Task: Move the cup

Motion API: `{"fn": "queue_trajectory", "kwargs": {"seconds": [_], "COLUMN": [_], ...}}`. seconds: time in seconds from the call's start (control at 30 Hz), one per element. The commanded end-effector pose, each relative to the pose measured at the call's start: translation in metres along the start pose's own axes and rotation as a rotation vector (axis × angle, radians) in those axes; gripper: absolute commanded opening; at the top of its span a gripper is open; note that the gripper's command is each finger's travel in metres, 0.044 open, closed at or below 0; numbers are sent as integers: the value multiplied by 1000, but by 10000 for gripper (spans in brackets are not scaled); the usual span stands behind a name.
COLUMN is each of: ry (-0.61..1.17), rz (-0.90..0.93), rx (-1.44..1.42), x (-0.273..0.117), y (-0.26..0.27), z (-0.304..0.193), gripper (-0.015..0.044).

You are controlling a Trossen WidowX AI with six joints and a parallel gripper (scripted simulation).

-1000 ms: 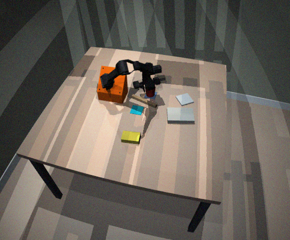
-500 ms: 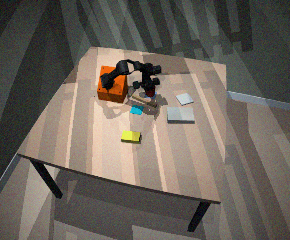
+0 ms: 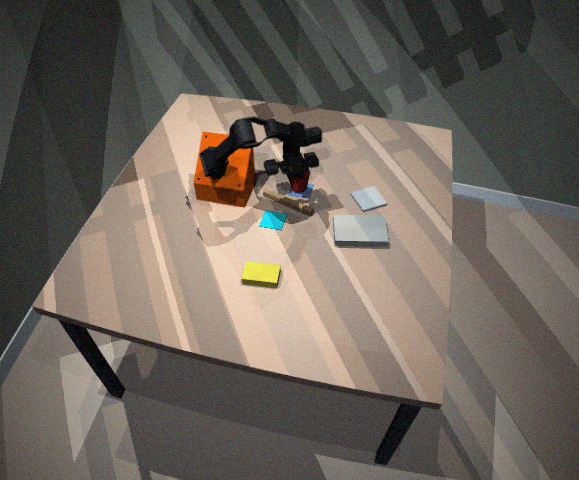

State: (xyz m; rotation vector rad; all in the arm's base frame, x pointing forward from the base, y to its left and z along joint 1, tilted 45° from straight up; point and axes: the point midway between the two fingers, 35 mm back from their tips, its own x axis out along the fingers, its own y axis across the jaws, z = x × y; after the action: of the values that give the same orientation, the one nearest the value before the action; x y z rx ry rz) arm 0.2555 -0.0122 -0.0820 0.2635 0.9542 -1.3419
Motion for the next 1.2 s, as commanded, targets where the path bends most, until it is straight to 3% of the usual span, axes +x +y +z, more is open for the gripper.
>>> {"fn": "queue_trajectory", "kwargs": {"seconds": [0.0, 0.2, 1.17], "ry": [3, 2, -2], "rz": [10, 7, 7], "rx": [10, 7, 1], "x": [-15, -36, -35], "y": [3, 0, -10], "z": [1, -1, 8], "gripper": [0, 0, 0]}}
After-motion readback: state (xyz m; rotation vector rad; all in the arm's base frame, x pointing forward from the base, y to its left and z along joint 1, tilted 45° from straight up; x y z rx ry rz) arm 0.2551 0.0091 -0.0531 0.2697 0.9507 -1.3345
